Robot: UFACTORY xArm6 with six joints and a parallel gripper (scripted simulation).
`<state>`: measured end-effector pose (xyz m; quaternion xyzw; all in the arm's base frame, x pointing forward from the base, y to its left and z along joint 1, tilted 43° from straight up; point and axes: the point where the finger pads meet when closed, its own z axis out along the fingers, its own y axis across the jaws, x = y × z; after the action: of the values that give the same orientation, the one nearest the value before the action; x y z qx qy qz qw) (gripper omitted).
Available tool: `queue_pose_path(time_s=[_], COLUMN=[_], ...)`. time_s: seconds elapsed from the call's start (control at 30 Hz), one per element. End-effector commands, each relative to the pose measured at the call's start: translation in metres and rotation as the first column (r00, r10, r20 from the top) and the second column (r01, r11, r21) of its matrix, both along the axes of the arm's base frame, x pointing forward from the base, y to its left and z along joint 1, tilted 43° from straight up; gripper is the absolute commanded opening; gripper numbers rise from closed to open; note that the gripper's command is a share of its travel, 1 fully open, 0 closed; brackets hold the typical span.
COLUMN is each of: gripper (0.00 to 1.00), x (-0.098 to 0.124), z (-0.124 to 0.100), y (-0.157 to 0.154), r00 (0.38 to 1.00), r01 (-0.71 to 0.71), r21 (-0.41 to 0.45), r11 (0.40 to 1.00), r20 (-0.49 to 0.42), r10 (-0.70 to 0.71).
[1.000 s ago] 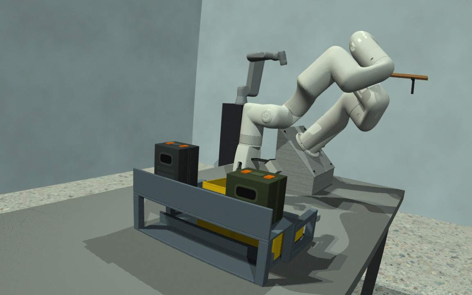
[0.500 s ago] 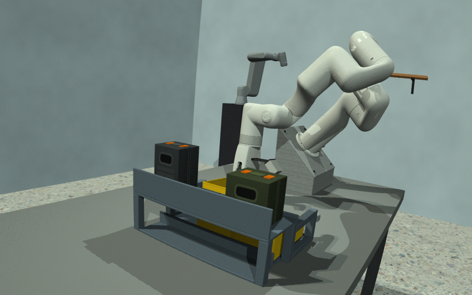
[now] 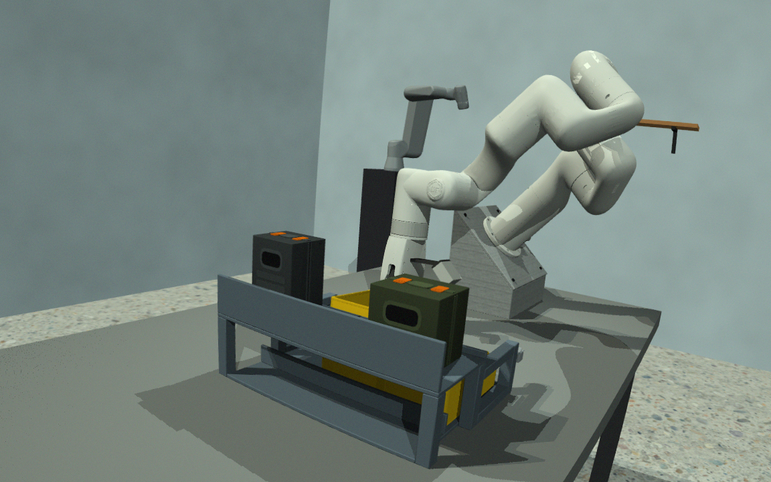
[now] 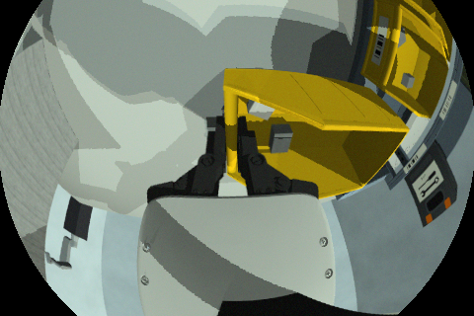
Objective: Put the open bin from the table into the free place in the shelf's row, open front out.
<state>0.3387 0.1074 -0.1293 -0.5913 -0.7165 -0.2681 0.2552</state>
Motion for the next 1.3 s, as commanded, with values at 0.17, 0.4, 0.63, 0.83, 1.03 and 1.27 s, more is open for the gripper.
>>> queue_pose_path(time_s=[0.17,0.4,0.63,0.83,1.03,1.27], gripper=[0.0,0.0,0.0,0.0,0.0,0.0], x=[0.001,0.001,0.002,0.003,0.003,0.004], z=[0.0,0.0,0.004,0.009,0.009,0.015], y=[-0.001,-0.001,-0.004,-0.009,-0.009,-0.014], r00=[1.0,1.0,1.0,1.0,1.0,1.0], r01=[0.001,0.001,0.001,0.001,0.001,0.001], r21=[-0.001,-0.001,-0.001,-0.001,-0.001,-0.001], r11=[1.0,1.0,1.0,1.0,1.0,1.0], r20=[0.002,0.002,0.002,0.002,0.002,0.002], r10=[-0.001,-0.001,-0.001,-0.001,-0.001,-0.001])
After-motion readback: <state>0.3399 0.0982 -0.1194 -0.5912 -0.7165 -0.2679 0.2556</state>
